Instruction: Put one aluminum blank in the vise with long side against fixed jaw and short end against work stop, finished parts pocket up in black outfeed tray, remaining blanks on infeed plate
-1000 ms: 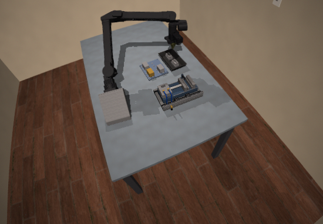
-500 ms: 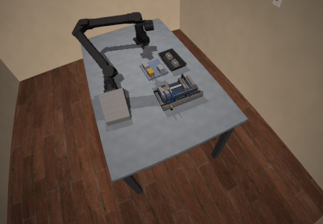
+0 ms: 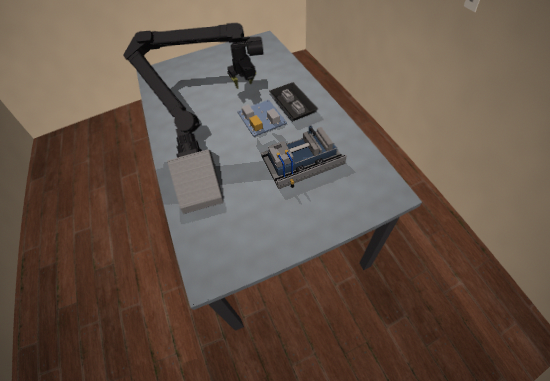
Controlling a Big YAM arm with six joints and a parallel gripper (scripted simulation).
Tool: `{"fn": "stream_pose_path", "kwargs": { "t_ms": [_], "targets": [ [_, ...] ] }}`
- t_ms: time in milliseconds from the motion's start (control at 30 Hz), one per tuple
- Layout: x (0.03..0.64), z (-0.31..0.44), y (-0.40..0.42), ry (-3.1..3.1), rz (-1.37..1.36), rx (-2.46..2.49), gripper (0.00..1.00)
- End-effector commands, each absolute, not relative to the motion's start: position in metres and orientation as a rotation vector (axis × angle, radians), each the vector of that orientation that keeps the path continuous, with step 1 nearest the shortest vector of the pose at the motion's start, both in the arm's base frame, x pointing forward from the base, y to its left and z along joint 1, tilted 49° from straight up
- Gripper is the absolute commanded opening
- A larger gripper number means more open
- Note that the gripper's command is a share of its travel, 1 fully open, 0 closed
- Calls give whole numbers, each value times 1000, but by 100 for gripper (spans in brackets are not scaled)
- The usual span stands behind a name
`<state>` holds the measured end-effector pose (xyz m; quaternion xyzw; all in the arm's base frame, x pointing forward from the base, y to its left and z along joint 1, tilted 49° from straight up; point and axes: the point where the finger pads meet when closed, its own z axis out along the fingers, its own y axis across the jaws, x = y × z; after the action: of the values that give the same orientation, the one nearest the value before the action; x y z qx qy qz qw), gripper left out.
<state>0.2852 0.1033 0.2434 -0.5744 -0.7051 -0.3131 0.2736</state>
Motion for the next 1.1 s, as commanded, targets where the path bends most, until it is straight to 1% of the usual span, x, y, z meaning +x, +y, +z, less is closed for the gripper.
{"fn": "stream_pose_path", "kwargs": {
  "t_ms": [0,1067],
  "targets": [
    [286,243,108,-1904,-837,-1531,64],
    [285,239,114,-1906,-845,-1534,64]
  ]
}}
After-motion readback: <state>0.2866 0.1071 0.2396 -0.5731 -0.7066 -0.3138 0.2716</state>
